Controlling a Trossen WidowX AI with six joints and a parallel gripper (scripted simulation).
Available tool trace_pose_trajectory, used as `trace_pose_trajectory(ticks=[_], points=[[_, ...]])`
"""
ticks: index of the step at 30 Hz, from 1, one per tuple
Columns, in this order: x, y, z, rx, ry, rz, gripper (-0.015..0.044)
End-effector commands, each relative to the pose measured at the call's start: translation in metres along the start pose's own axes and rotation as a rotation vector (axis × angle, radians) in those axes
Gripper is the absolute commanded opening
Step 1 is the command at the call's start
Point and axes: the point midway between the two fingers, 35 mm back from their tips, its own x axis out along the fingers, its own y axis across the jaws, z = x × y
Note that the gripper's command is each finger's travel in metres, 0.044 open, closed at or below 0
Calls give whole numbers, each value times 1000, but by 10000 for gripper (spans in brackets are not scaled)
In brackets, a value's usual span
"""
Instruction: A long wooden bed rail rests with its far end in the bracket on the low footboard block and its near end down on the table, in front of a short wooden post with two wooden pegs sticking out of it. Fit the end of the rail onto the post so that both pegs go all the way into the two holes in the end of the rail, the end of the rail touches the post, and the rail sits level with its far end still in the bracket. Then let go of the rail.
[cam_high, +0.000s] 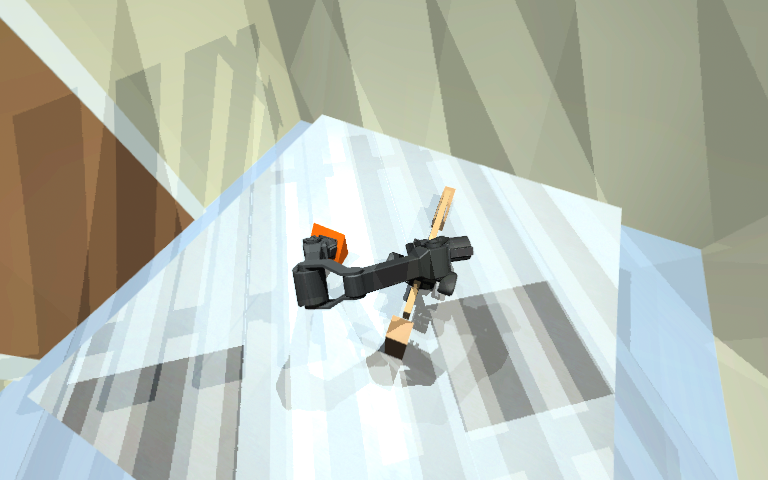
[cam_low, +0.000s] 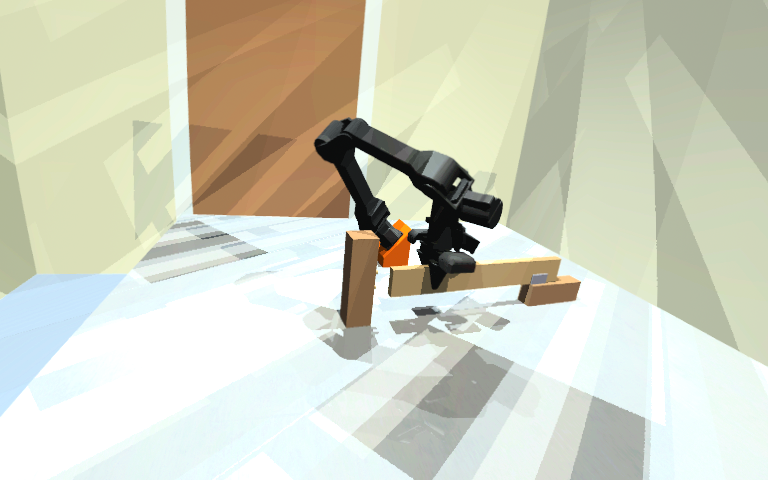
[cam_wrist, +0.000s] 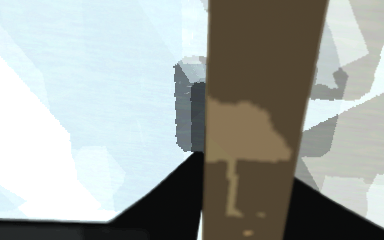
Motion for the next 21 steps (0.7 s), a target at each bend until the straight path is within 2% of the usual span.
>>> trace_pose_trajectory(ticks=[1,21], points=[[-7,-1,3,3,-17,-7,0],[-7,-1,3,3,-17,-7,0]])
